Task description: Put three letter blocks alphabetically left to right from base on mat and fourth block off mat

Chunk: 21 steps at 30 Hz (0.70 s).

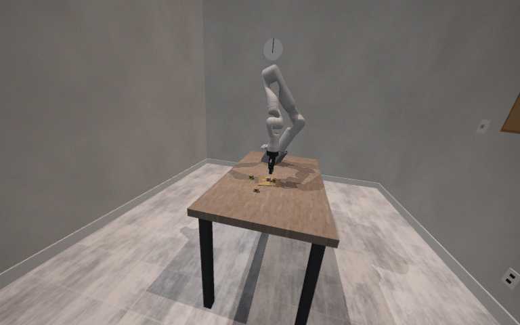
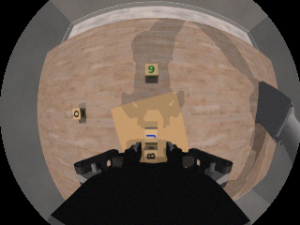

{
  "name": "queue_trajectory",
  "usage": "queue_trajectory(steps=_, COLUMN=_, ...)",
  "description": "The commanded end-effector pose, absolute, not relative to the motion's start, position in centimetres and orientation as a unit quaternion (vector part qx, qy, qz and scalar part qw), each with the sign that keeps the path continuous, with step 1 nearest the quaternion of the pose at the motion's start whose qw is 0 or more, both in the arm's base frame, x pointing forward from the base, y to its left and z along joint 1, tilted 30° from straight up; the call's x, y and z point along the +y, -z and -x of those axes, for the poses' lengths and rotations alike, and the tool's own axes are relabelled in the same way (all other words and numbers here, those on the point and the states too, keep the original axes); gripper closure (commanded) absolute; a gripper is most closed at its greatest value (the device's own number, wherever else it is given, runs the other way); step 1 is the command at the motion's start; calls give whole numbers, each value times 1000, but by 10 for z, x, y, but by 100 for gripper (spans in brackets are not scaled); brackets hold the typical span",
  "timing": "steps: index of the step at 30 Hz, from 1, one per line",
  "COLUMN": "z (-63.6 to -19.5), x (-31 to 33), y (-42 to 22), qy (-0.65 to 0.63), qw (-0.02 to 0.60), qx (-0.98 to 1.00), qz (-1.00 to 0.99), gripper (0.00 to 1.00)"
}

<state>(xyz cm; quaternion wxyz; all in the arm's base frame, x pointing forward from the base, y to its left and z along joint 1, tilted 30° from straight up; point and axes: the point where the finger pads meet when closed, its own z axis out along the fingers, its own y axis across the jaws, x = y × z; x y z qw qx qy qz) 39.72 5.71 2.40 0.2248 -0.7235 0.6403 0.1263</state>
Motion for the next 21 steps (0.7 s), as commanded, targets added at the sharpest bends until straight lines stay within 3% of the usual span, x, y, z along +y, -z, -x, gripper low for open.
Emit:
queue_trajectory(steps=1, z=-401, x=38, y=-36, qy=-116, qw=227, qx=651, qz=715, gripper=59)
queue_trajectory(steps=12, z=-399, x=31, y=-49, qy=-116, qw=227, qx=651, qz=715, gripper=59)
queue_trajectory(steps=13, z=-399, x=31, y=-49, qy=-116, qw=227, qx=651, qz=715, gripper=0)
queue_trajectory(steps=21, z=-399, x=31, y=-49, qy=-116, qw=227, qx=651, qz=715, gripper=0)
